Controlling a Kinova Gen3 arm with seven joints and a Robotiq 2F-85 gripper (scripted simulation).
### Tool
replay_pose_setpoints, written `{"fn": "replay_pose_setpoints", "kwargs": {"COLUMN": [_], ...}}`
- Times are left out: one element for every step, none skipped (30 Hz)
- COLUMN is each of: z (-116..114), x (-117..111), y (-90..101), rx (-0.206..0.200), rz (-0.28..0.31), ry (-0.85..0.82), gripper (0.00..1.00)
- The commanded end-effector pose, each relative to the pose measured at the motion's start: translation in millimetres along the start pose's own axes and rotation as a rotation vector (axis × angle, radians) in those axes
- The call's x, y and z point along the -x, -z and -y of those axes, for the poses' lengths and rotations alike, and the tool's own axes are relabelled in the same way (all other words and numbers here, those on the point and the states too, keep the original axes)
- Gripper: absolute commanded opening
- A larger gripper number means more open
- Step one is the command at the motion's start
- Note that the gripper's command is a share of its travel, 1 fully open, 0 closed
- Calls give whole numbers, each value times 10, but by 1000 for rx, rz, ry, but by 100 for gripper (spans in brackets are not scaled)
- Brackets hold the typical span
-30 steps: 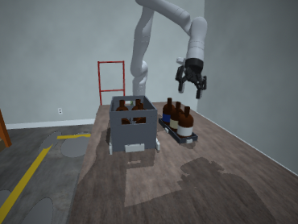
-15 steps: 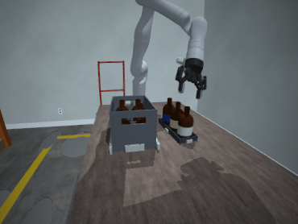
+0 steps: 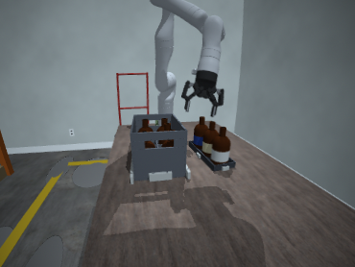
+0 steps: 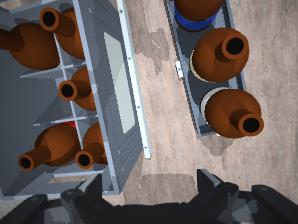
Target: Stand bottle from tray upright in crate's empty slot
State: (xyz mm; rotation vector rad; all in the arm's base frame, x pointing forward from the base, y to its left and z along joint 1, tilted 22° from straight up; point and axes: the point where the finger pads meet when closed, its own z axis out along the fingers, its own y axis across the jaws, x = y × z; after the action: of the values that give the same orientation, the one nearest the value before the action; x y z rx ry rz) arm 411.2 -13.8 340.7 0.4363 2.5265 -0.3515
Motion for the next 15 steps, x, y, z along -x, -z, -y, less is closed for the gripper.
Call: {"fn": "replay_pose_setpoints", "kwargs": {"z": [259, 406, 550, 700, 851, 994, 1131, 1257, 1372, 1475, 1568, 1652, 1725, 1788, 1843], "x": [40, -17, -79, -140, -203, -266, -319, -374, -422, -463, -503, -541, -570, -594, -617], "y": [86, 74, 64, 53, 42, 33, 22, 14, 6, -3, -9, -14, -19, -25, -29], "rx": [14, 21, 29, 37, 46, 55, 61, 69, 75, 80, 85, 91, 95, 98, 100], "rz": [6, -16, -39, -61, -85, -107, -128, -148, -165, -181, -196, -209, -220, -230, -238], "ry": [-56, -105, -156, -207, -259, -310, -356, -401, -441, -476, -509, -539, -564, -585, -604], "gripper": [100, 100, 100, 100, 100, 100, 100, 100, 100, 100, 100, 100, 100, 100, 100]}}
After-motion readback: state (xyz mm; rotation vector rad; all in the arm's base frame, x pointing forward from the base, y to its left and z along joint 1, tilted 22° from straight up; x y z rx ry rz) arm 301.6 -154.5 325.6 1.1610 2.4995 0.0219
